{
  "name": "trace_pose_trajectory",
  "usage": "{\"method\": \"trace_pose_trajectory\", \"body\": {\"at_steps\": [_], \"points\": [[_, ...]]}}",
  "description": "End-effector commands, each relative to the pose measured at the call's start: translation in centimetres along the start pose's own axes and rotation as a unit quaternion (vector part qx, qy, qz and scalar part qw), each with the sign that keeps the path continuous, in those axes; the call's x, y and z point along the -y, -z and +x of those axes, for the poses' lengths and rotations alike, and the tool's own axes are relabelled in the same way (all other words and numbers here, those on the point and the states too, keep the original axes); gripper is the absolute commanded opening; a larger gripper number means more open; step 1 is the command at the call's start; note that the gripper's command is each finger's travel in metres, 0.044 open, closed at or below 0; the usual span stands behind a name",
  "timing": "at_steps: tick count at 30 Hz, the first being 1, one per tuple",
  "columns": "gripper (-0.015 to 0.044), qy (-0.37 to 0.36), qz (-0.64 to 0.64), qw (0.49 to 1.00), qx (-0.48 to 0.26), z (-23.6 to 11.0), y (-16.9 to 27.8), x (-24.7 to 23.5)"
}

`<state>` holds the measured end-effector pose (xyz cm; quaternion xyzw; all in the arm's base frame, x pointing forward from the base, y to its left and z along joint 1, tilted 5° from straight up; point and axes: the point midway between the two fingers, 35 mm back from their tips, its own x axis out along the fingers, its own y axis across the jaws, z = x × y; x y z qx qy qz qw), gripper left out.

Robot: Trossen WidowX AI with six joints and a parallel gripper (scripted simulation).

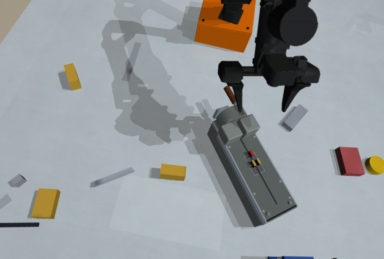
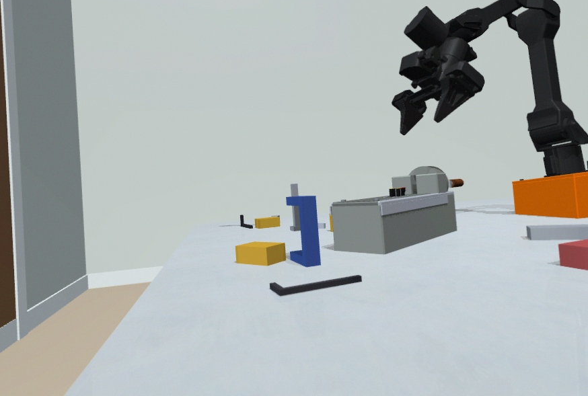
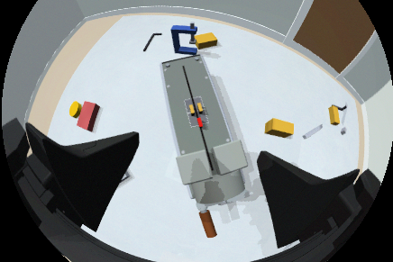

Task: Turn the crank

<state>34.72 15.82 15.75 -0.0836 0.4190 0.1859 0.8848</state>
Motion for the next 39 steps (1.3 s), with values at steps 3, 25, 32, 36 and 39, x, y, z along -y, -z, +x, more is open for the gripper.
{"method": "trace_pose_trajectory", "body": {"at_steps": [3, 25, 32, 36, 39], "points": [[0.044, -0.034, -0.056, 0.998, 0.009, -2.0, 2.3, 1.6], [0.044, -0.096, -0.18, 0.977, 0.063, -3.3, 8.7, 3.2], [0.044, -0.096, -0.18, 0.977, 0.063, -0.6, 10.8, 3.5], [0.044, -0.096, -0.18, 0.977, 0.063, 0.5, 11.9, 3.6], [0.044, -0.096, -0.18, 0.977, 0.063, 0.6, 12.0, 3.6]]}}
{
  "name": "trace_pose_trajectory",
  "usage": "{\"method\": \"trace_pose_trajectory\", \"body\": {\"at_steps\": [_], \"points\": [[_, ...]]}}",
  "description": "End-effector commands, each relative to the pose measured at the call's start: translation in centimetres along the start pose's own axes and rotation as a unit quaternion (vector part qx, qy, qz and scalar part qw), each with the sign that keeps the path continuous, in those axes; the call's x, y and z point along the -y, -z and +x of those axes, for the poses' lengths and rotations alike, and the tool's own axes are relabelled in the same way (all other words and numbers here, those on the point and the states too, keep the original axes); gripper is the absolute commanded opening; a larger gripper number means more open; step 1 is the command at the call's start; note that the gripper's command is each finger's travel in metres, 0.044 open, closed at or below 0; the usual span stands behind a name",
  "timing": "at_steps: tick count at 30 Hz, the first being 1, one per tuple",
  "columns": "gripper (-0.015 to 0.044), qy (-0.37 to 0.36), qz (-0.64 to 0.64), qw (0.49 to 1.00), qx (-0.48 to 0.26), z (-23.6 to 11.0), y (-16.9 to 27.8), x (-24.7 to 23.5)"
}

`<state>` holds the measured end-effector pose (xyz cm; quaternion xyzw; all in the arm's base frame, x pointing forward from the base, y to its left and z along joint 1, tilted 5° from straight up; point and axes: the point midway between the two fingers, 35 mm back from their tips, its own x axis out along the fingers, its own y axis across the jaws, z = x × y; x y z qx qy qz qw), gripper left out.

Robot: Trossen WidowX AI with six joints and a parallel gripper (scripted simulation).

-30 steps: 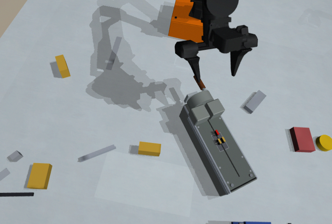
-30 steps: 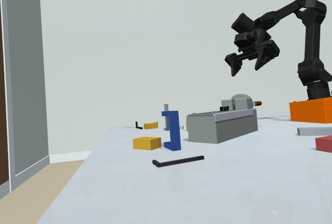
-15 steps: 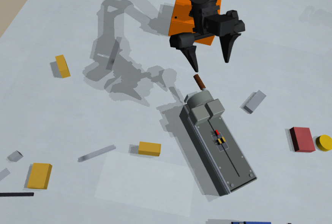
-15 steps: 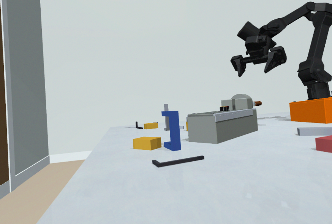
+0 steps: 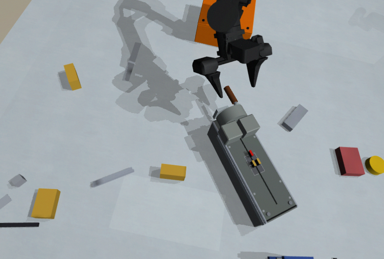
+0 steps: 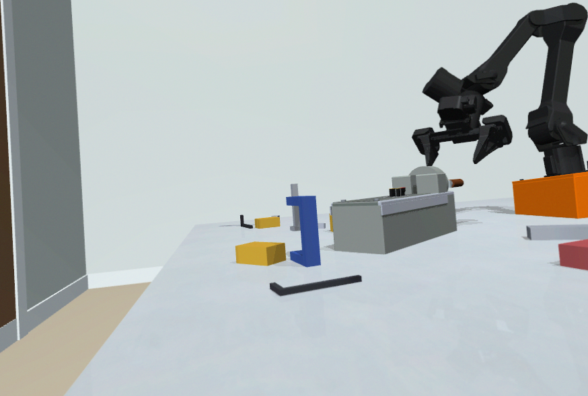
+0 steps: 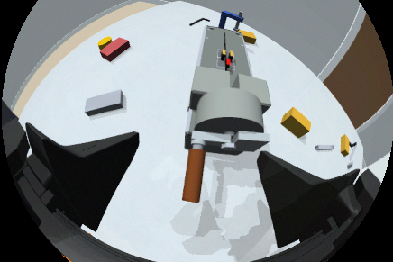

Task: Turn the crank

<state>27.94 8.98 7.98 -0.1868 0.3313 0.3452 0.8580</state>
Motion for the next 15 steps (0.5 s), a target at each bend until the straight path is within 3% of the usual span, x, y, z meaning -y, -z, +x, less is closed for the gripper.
{"method": "trace_pose_trajectory", "body": {"at_steps": [1, 15], "points": [[0.044, -0.001, -0.004, 1.0, 0.002, 0.4, 0.3, 0.0], [0.044, -0.001, -0.004, 1.0, 0.002, 2.2, 1.8, 0.2]]}}
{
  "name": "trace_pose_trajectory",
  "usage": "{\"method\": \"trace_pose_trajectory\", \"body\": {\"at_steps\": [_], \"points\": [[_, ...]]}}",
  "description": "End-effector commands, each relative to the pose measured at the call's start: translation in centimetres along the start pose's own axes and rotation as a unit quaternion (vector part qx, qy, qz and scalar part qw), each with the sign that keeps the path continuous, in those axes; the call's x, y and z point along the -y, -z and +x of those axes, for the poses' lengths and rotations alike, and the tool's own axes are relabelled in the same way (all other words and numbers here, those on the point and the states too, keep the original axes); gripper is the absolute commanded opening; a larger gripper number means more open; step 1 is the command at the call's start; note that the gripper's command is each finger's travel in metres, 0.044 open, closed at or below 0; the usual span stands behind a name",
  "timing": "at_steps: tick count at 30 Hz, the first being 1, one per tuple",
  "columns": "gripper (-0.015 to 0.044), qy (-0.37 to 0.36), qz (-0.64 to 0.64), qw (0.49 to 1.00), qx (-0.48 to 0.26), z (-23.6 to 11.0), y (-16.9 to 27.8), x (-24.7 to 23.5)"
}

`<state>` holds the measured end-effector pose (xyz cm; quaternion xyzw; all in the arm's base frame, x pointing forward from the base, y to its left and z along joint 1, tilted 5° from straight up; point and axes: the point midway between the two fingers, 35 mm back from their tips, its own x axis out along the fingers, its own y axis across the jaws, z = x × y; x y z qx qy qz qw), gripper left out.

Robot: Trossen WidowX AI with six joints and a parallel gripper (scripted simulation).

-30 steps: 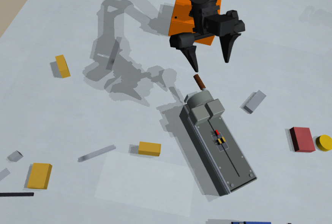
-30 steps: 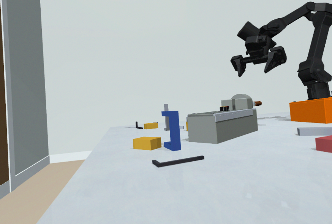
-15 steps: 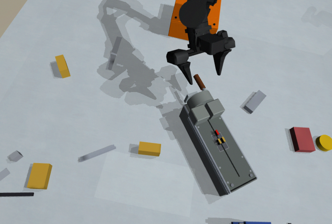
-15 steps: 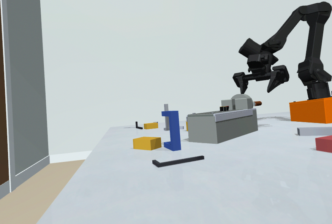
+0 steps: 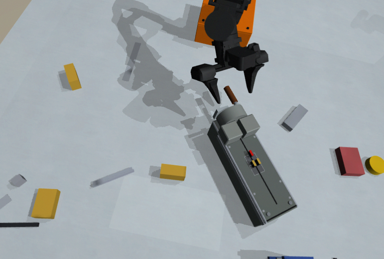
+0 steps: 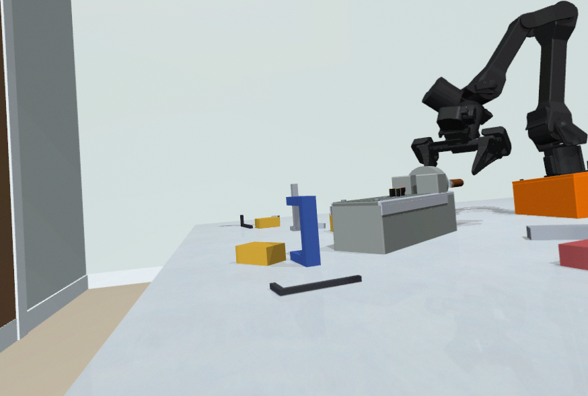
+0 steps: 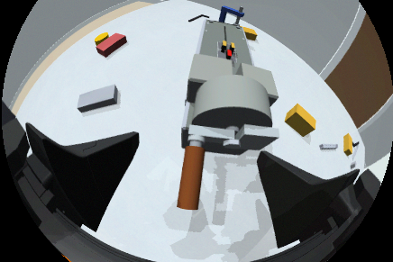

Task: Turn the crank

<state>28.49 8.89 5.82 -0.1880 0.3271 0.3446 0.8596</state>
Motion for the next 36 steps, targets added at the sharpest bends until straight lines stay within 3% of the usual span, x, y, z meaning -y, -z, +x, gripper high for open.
{"method": "trace_pose_trajectory", "body": {"at_steps": [1, 24, 36], "points": [[0.044, -0.003, -0.002, 1.0, -0.002, 0.5, 0.6, -0.1], [0.044, -0.003, -0.002, 1.0, -0.002, 2.7, 3.1, -0.3], [0.0125, -0.003, -0.002, 1.0, -0.002, 2.7, 3.1, -0.3]]}}
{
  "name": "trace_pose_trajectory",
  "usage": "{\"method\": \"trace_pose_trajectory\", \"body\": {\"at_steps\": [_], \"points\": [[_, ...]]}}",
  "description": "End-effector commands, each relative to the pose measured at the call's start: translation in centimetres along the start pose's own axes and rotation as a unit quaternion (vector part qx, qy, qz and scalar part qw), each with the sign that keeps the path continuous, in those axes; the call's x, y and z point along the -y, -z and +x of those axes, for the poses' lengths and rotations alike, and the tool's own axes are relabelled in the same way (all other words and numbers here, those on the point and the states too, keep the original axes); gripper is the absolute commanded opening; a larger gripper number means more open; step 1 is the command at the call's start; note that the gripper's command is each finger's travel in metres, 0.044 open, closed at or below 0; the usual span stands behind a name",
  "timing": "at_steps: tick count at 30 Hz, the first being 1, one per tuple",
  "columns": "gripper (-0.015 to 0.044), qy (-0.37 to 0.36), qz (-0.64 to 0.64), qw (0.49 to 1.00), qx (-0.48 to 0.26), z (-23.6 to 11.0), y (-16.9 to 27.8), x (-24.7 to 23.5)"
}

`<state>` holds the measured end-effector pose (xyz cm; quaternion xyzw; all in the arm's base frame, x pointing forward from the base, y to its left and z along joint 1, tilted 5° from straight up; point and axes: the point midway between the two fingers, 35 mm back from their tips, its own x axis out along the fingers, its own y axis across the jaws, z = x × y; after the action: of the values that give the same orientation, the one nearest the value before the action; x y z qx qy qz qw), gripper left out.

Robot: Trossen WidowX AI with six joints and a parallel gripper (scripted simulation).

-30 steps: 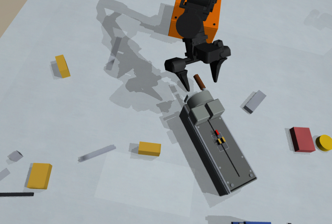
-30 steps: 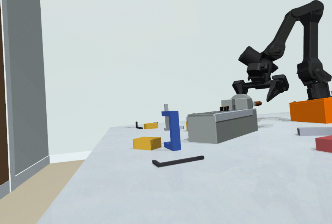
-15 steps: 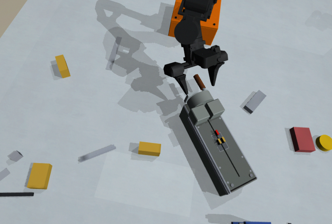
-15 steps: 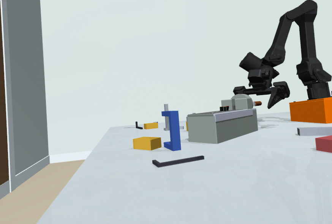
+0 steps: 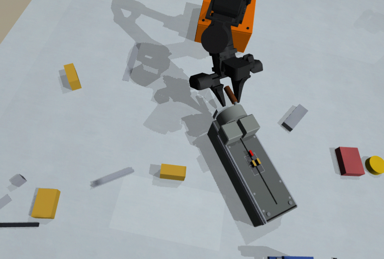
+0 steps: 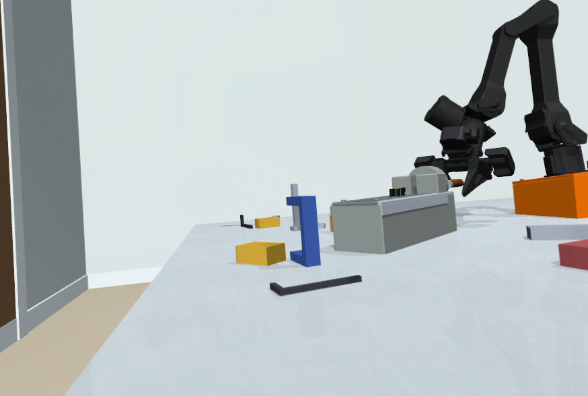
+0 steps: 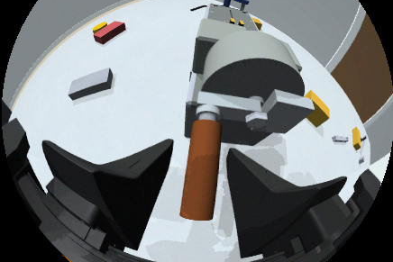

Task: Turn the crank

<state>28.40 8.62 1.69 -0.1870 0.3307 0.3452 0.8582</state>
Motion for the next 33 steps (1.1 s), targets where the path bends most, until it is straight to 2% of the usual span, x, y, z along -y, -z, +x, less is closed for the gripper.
{"method": "trace_pose_trajectory", "body": {"at_steps": [1, 5, 33], "points": [[0.0099, -0.001, -0.003, 1.0, 0.001, 0.0, 0.0, 0.0], [0.0, -0.001, -0.003, 1.0, 0.001, 0.0, 0.0, 0.0], [0.0, -0.001, -0.003, 1.0, 0.001, 1.3, 1.4, 0.6]]}}
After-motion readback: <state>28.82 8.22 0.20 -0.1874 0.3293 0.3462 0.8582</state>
